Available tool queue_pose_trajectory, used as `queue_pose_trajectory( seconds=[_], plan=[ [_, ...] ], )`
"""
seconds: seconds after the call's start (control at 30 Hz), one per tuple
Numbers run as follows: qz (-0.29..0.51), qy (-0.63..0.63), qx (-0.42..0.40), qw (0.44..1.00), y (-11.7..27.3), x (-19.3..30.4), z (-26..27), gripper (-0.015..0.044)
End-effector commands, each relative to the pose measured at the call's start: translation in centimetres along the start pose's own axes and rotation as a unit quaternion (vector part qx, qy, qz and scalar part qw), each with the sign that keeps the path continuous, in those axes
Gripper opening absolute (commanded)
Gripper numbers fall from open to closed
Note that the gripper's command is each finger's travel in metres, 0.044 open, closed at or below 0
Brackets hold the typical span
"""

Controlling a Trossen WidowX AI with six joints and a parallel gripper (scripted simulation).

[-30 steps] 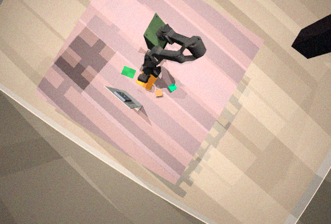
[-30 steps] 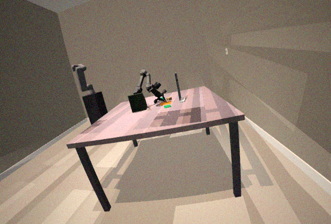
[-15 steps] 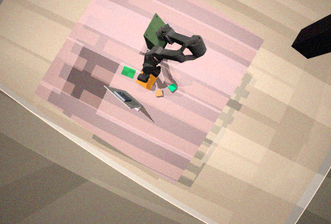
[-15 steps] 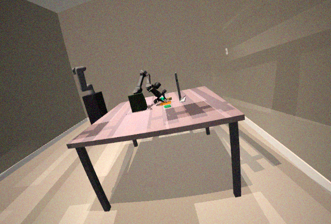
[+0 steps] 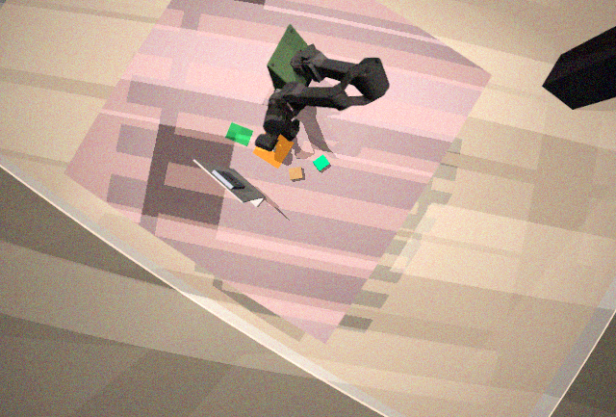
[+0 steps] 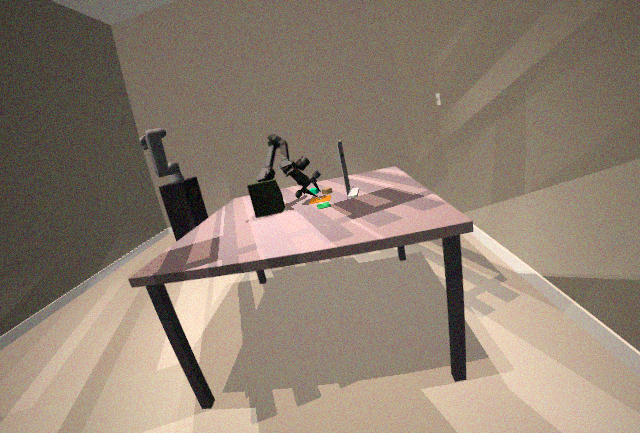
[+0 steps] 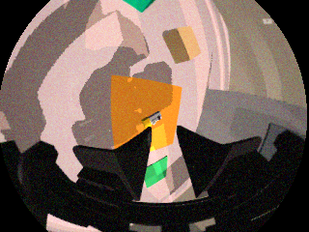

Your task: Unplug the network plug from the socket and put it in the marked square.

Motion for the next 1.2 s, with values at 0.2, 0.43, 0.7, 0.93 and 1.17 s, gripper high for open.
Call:
queue_pose_trajectory(
  seconds=[0.2, 0.43, 0.7, 0.93, 1.17],
  plan=[
    [-0.002, 0.002, 0.000, 1.000, 1.0, 0.0, 0.0, 0.0156],
    [-0.001, 0.003, -0.001, 1.000, 1.3, 0.1, -0.3, 0.0156],
    [0.001, 0.004, -0.003, 1.000, 1.8, 0.4, -0.8, 0.0156],
    [0.002, 0.004, -0.004, 1.000, 2.3, 0.6, -1.2, 0.0156],
    [0.003, 0.004, -0.005, 1.000, 2.8, 0.7, -1.6, 0.0156]
  ],
)
Point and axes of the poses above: the point midway between the two fingers, 35 mm back from their tips, its own y axis back along the fingers, its own z axis across the jaws, x = y × z, the point moved 6 cm from there along y, back along the fingers, and after that the axes turned 5 degrees about y, right-handed, at the moved point
